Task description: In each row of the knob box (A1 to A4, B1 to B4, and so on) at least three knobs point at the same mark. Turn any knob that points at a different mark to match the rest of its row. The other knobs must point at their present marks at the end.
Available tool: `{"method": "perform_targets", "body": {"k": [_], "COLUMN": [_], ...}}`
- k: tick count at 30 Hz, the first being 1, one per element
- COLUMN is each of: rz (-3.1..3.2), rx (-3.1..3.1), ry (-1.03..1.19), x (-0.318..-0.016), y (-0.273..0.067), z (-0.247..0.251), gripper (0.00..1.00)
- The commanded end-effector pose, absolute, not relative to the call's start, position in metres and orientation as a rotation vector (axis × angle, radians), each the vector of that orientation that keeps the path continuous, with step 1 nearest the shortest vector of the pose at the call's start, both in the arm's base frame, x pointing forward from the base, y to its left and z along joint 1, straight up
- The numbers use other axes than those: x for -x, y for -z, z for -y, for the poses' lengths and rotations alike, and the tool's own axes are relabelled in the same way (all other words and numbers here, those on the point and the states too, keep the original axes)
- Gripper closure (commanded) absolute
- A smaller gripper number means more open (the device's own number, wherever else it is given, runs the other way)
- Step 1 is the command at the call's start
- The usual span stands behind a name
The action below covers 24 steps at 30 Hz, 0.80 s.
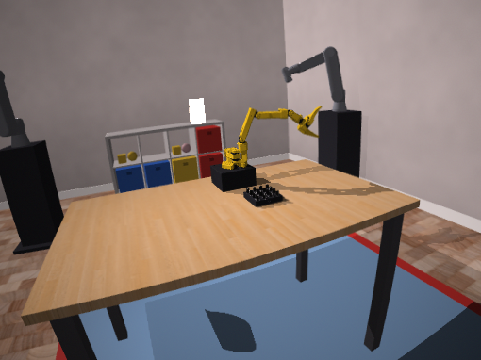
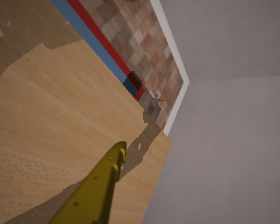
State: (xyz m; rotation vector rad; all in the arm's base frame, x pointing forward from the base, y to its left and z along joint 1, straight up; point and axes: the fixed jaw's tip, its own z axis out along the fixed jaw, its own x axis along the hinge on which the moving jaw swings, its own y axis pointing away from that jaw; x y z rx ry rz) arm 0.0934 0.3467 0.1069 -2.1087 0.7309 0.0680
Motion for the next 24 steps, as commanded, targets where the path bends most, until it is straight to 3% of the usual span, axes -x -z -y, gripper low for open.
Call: {"method": "perform_targets", "body": {"k": [1,17,18,24], "rz": [-0.73,-0.73,-0.73,-0.734], "rx": [2.103,2.103,2.103,2.116], "ry": [-0.07,-0.07,-0.07,-0.069], "x": [-0.0933,-0.0933,-0.0933,-0.0919], "y": [-0.109,-0.109,-0.109,-0.1094], "z": [-0.3466,-0.3466,-0.3466,-0.3415], "gripper": [0.0,0.0,0.6,0.6]}}
